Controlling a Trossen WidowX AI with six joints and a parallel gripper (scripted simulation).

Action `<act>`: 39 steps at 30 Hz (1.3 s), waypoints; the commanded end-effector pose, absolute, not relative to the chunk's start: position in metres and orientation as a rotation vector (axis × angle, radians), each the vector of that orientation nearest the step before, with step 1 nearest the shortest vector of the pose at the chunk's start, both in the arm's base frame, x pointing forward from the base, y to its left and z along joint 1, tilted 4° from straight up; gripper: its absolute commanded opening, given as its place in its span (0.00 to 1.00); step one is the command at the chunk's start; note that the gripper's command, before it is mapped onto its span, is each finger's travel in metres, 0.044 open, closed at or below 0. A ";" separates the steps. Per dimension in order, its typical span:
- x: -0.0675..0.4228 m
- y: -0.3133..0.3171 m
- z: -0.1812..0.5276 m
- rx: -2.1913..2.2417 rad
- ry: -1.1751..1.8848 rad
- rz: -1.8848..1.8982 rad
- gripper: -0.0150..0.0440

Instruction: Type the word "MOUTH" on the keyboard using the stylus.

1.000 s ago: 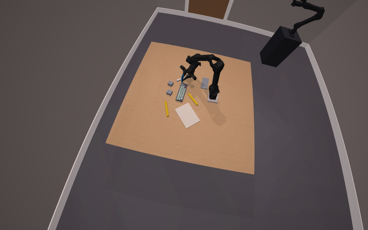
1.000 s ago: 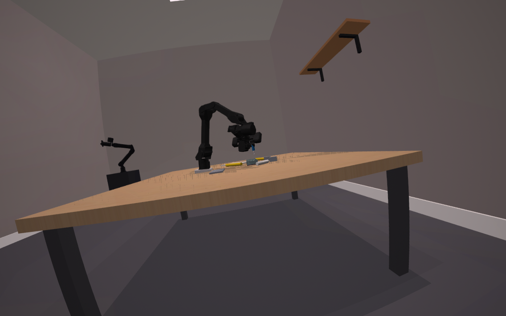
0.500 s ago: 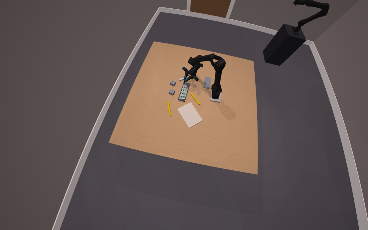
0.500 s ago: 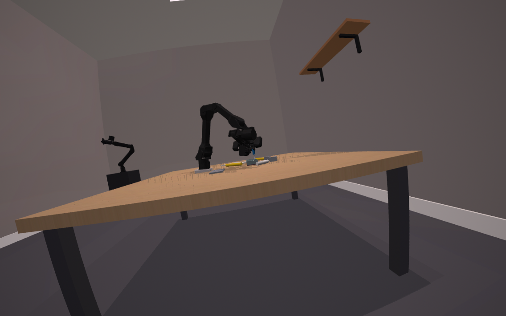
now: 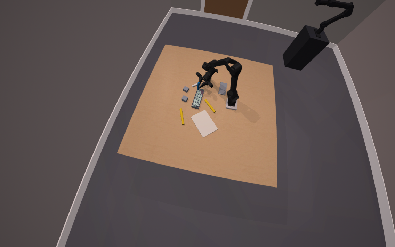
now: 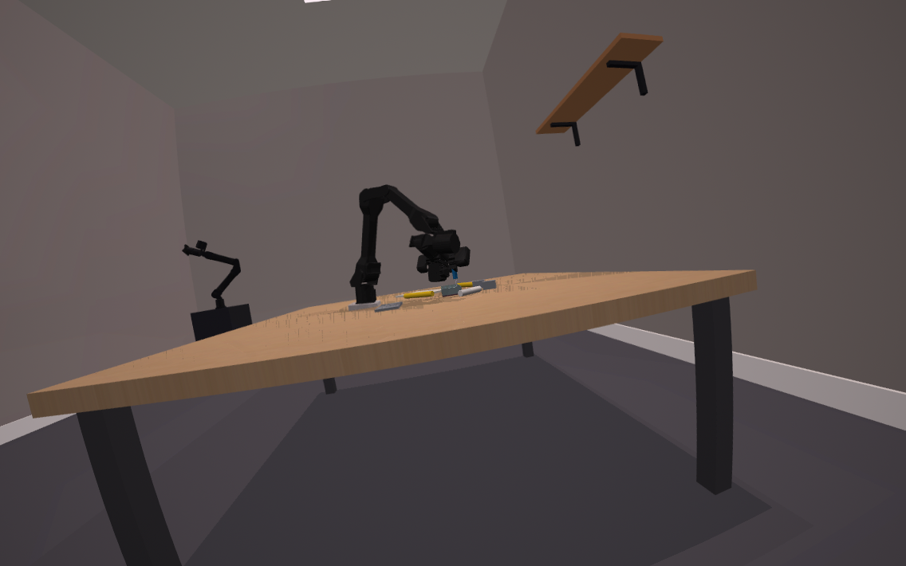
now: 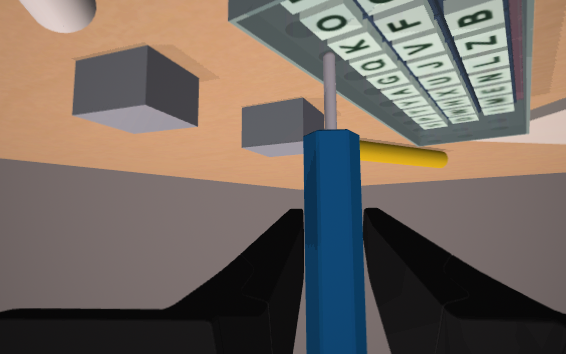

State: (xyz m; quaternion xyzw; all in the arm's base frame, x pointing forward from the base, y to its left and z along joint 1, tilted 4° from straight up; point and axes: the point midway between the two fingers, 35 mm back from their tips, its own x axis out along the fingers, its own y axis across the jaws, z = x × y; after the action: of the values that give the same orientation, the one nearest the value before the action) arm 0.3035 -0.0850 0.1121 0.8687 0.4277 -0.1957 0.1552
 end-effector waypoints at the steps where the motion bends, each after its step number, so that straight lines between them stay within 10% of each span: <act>1: 0.304 -0.085 0.109 2.495 1.227 -0.560 0.39; 39: 0.304 -0.085 0.116 2.495 1.227 -0.560 0.39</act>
State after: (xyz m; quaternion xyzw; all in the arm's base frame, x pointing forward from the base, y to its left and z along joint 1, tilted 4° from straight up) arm 0.3033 -0.0842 0.1021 0.8685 0.4296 -0.1990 0.1470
